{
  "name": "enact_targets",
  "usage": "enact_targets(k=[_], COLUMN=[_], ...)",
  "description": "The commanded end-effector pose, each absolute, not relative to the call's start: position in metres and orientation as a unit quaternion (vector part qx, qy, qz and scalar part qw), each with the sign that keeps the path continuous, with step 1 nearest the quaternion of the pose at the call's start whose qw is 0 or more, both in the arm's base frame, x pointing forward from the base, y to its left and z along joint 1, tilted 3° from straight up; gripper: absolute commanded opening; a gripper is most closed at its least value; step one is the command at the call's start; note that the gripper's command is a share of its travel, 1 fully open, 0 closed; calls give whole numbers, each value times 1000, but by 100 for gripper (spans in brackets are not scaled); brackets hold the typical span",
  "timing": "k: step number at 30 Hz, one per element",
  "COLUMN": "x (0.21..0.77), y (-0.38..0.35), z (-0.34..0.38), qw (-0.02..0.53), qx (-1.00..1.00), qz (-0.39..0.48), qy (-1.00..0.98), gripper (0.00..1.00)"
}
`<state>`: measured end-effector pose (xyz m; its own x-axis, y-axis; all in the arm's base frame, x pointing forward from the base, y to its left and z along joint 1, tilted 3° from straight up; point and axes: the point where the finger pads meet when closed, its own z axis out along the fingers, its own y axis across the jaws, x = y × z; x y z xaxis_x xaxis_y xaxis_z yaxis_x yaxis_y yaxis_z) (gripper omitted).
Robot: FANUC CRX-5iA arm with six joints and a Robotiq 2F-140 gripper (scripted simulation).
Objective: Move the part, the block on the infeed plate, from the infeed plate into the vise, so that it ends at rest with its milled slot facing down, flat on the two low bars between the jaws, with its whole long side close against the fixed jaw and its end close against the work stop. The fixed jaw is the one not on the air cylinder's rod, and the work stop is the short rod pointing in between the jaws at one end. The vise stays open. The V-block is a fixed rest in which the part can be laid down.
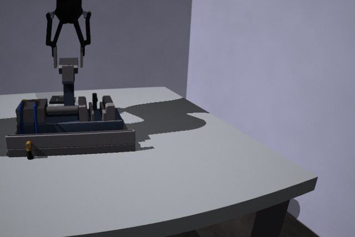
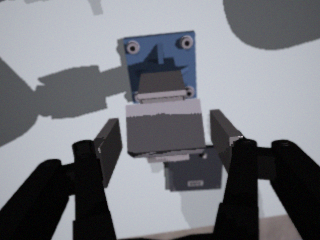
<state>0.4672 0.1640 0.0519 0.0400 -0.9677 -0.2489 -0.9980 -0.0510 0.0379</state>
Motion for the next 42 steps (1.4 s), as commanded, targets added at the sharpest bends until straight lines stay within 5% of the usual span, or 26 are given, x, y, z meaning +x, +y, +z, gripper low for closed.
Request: enact_targets(k=[1, 42], x=[467, 467], y=[163, 156], z=[52, 48], qw=[84, 191], qx=[-716, -688], qz=[117, 228], qy=[683, 661], gripper=[51, 51])
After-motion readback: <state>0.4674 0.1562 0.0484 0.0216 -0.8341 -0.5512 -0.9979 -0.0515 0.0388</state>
